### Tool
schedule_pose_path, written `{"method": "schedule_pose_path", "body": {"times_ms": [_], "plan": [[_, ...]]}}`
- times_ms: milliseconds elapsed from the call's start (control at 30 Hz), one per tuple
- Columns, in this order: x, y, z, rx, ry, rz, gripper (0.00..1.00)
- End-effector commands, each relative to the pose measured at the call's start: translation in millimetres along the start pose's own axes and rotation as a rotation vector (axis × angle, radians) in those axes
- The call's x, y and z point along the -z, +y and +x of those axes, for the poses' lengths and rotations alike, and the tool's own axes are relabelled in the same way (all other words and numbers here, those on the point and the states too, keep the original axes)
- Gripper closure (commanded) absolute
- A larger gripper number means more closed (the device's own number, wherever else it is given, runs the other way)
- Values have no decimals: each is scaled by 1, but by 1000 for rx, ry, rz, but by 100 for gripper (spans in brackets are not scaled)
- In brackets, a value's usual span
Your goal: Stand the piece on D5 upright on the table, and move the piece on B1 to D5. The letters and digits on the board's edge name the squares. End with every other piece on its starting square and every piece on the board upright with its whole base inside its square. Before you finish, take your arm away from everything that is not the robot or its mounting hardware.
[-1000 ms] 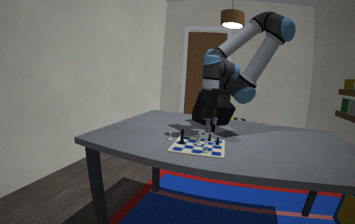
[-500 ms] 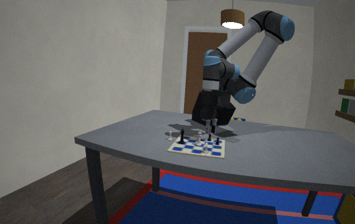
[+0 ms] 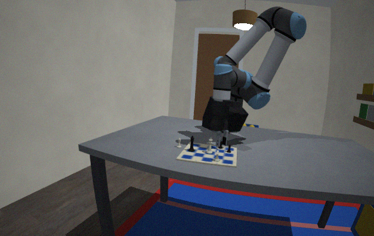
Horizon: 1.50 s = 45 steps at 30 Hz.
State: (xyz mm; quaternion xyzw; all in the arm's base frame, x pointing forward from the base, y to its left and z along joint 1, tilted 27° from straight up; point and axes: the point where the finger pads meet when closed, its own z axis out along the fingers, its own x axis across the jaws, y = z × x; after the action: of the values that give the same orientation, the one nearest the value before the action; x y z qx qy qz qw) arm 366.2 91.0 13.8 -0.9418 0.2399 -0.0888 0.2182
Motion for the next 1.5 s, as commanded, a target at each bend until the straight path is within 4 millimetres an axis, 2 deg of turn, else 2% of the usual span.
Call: {"method": "schedule_pose_path", "body": {"times_ms": [0,1333,1367,1467], "plan": [[-6,0,1,0,3,-1,32],[-6,0,1,0,3,-1,32],[-6,0,1,0,3,-1,100],[-6,0,1,0,3,-1,100]]}}
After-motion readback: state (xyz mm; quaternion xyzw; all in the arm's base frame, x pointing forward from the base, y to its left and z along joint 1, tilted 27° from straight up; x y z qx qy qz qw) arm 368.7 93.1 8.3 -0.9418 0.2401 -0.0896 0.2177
